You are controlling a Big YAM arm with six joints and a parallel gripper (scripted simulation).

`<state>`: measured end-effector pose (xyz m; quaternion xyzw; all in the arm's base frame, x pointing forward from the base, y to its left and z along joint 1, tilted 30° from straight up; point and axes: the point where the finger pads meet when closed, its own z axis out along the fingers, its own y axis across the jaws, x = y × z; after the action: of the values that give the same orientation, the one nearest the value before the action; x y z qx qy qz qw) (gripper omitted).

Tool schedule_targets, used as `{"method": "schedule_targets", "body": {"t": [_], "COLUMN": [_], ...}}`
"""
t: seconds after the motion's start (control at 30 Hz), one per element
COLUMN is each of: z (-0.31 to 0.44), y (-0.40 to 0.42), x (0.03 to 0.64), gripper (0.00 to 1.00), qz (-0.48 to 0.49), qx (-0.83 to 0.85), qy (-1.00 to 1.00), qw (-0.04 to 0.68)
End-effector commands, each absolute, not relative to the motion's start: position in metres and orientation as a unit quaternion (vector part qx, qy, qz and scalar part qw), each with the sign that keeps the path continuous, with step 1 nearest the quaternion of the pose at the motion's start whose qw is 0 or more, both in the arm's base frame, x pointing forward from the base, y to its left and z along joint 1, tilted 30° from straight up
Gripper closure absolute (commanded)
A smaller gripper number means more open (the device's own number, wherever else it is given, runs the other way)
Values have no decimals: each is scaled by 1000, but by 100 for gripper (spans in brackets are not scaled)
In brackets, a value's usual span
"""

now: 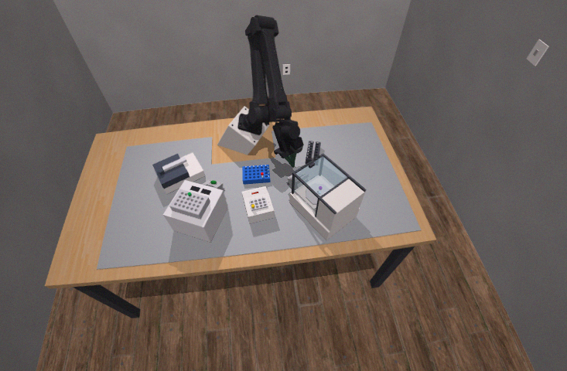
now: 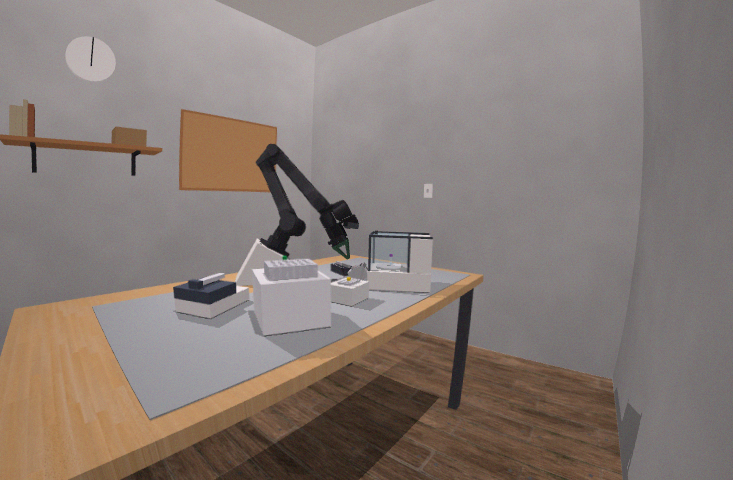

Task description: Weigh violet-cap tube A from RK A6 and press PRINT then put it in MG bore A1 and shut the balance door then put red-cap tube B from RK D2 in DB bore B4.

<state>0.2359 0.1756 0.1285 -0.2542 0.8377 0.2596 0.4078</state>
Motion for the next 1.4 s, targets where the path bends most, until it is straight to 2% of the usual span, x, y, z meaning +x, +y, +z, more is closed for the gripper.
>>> {"method": "schedule_targets", "body": {"t": [0.0,1.37], "z": [128,135], "y": [183,189], "x": [241,252], "gripper": [100,100], "qz": [266,264], "qx": [-251,-252], "qy": [834,829], "qw": [412,423]}}
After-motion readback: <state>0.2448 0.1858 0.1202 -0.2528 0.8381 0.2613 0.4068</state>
